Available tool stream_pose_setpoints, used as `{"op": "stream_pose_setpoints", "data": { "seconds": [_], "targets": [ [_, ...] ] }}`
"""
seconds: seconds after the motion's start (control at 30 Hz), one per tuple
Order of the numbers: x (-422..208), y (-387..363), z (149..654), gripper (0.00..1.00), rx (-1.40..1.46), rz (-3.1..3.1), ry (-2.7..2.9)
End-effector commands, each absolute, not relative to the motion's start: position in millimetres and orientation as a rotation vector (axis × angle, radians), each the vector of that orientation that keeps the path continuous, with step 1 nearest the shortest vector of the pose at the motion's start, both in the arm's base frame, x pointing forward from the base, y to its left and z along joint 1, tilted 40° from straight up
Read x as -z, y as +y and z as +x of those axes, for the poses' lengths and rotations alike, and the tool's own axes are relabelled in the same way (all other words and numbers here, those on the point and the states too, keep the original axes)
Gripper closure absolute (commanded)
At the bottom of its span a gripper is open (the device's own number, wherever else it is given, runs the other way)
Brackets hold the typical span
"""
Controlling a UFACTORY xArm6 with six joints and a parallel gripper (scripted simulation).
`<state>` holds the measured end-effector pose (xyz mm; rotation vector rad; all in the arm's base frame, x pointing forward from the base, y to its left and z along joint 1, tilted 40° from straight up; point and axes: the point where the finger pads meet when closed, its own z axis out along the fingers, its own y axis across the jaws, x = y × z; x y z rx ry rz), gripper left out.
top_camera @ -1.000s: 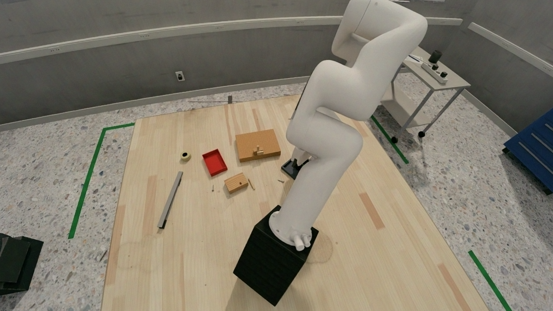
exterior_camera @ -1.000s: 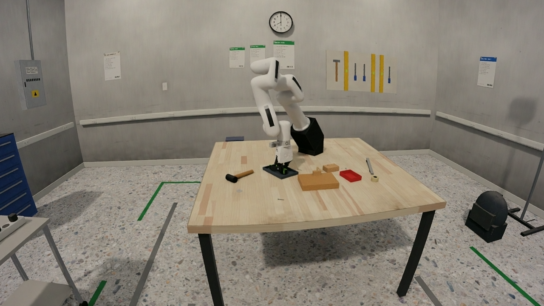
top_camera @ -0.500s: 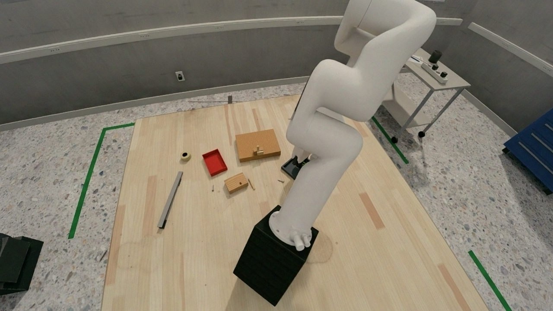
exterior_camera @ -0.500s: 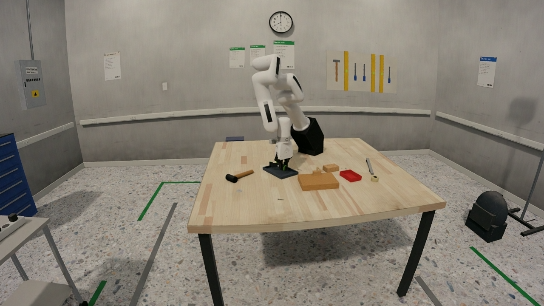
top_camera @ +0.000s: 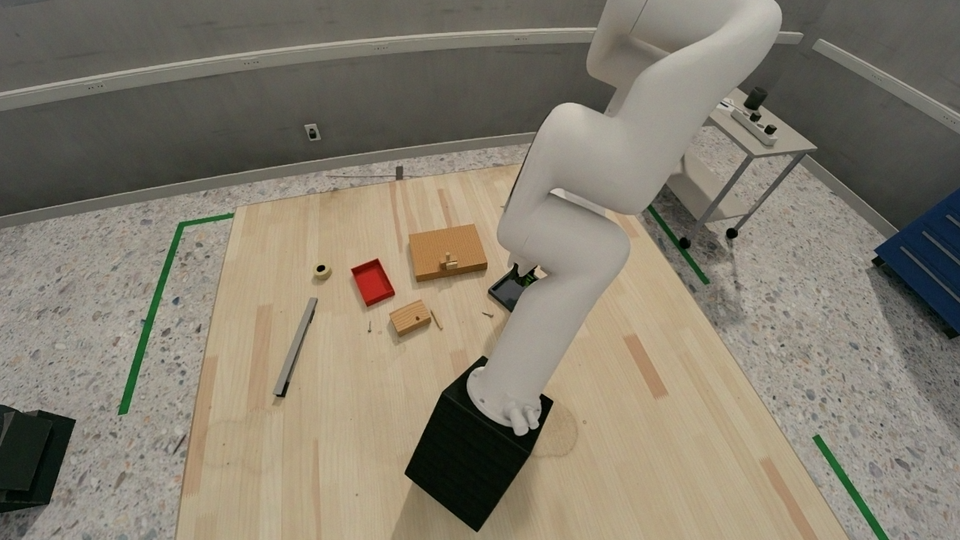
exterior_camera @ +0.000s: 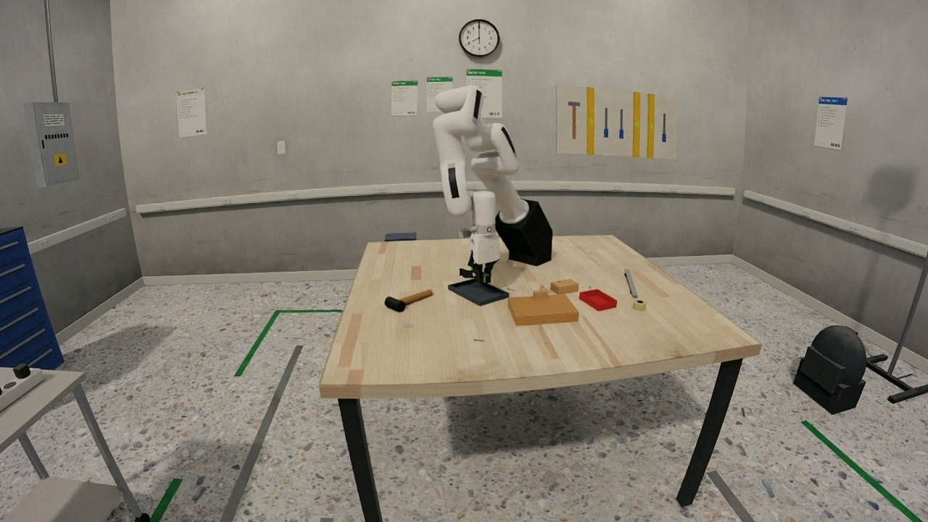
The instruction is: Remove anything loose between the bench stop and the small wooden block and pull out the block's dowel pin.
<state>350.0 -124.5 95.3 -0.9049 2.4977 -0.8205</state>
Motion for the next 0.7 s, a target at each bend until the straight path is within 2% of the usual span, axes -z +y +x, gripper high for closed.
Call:
{"op": "stream_pose_setpoints", "data": {
  "seconds": [0.0, 0.67],
  "targets": [
    [-105.7, -119.5, 343.8, 0.73, 0.822, -0.906, 2.507],
    [-121.4, -111.4, 333.9, 0.73, 0.822, -0.906, 2.507]
  ]
}}
